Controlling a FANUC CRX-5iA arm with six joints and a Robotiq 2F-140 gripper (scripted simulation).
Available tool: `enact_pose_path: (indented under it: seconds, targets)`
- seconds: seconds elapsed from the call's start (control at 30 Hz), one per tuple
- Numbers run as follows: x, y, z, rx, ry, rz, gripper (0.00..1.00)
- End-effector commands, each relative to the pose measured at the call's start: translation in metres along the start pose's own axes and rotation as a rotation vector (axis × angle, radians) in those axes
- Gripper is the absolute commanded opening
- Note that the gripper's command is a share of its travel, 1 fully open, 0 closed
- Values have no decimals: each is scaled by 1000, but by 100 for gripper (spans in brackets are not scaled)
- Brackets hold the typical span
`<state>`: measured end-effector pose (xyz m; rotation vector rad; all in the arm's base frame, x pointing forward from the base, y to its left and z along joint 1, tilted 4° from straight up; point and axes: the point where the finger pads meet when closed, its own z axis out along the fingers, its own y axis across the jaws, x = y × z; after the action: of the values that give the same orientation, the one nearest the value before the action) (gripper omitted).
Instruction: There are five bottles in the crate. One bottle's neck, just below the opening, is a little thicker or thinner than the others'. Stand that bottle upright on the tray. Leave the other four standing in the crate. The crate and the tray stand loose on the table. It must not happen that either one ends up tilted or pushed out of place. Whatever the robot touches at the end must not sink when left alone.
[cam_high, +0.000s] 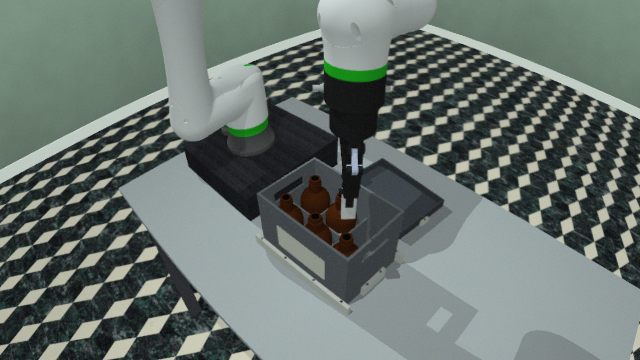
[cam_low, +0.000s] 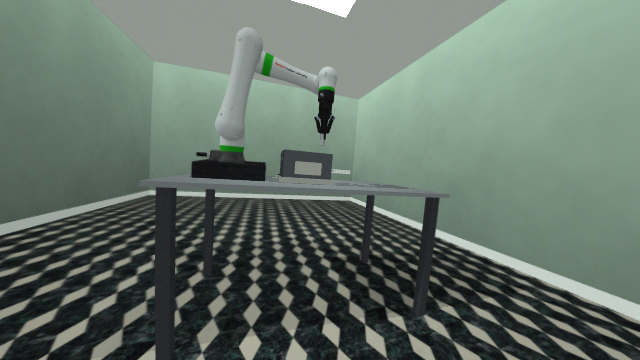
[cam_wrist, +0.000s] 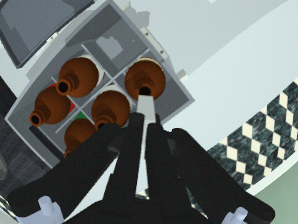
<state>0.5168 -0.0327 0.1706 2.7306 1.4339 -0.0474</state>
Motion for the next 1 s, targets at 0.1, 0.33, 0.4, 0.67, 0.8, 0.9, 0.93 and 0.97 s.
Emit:
enact_pose_path:
  seconds: [0.1, 0.33, 0.4, 0.67, 0.8, 0.9, 0.93, 0.97]
  targets:
    - [36, -32, -1, -2, 1, 0, 10]
    - [60, -58, -1, -2, 1, 0, 10]
    - [61, -58, -1, -2, 1, 0, 44]
    - [61, -58, -1, -2, 1, 0, 44]
    - [61, -58, -1, -2, 1, 0, 44]
    - [61, -58, -1, -2, 1, 0, 44]
    - [61, -58, -1, -2, 1, 0, 44]
    - [61, -58, -1, -2, 1, 0, 44]
